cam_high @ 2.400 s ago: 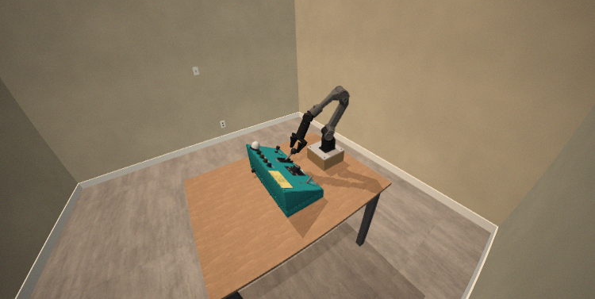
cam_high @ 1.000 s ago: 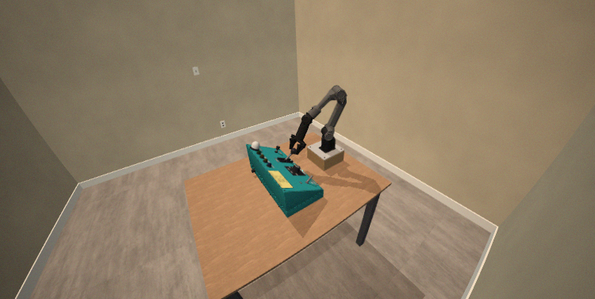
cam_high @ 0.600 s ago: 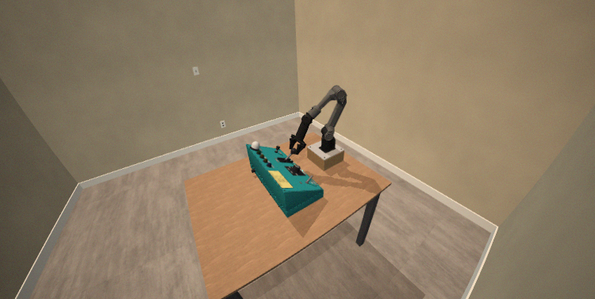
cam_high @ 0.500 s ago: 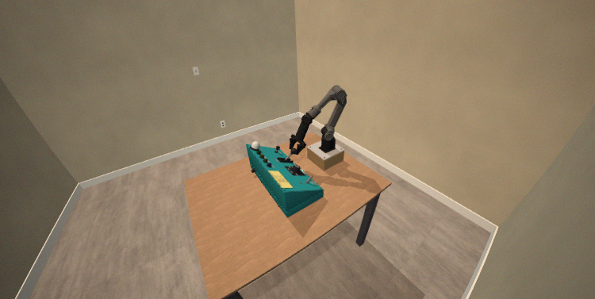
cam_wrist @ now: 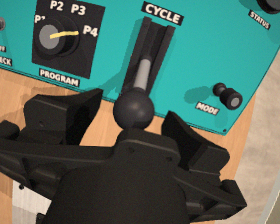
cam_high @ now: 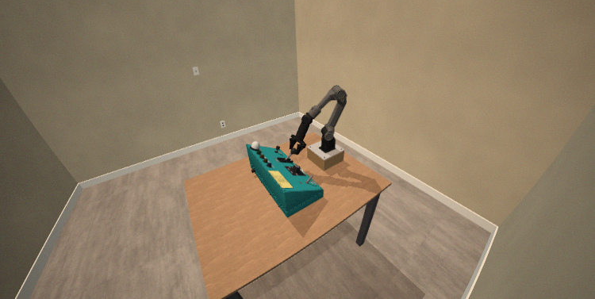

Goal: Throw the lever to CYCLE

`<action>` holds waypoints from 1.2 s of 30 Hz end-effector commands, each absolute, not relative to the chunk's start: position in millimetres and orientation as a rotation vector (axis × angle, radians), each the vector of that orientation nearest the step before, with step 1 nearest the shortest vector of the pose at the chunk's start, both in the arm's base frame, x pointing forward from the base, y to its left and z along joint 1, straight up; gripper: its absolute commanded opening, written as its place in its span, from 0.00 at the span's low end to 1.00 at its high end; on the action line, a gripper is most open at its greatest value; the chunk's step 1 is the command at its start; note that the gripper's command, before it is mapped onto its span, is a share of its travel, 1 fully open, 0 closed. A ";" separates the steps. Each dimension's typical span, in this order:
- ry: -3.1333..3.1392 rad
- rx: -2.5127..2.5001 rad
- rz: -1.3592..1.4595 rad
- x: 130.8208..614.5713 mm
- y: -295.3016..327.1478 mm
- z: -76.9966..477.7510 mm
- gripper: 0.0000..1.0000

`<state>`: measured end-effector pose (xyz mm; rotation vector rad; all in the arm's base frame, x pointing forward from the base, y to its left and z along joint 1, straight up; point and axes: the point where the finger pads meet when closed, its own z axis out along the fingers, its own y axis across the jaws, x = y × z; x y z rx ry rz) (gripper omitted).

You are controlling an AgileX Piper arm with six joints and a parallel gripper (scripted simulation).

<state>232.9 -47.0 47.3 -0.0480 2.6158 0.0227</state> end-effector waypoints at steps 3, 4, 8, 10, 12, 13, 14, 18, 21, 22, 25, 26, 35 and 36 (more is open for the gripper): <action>2.616 -0.048 0.023 232.9 -46.9 47.2 0.94; 2.616 -0.048 0.023 232.9 -46.9 47.2 0.94; 2.616 -0.048 0.023 232.9 -46.9 47.2 0.94; 2.616 -0.048 0.023 232.9 -46.9 47.2 0.94; 2.616 -0.048 0.023 232.9 -46.9 47.2 0.94; 2.616 -0.048 0.023 232.9 -46.9 47.2 0.94; 2.616 -0.048 0.023 232.9 -46.9 47.2 0.94; 2.616 -0.048 0.023 232.9 -46.9 47.2 0.94; 2.616 -0.048 0.023 232.9 -46.9 47.2 0.94; 2.616 -0.048 0.023 232.9 -46.9 47.2 0.94; 2.616 -0.048 0.023 232.9 -46.9 47.2 0.94; 2.616 -0.048 0.023 232.9 -46.9 47.2 0.94; 2.616 -0.048 0.023 232.9 -46.9 47.2 0.00; 2.616 -0.048 0.023 232.9 -46.9 47.2 0.00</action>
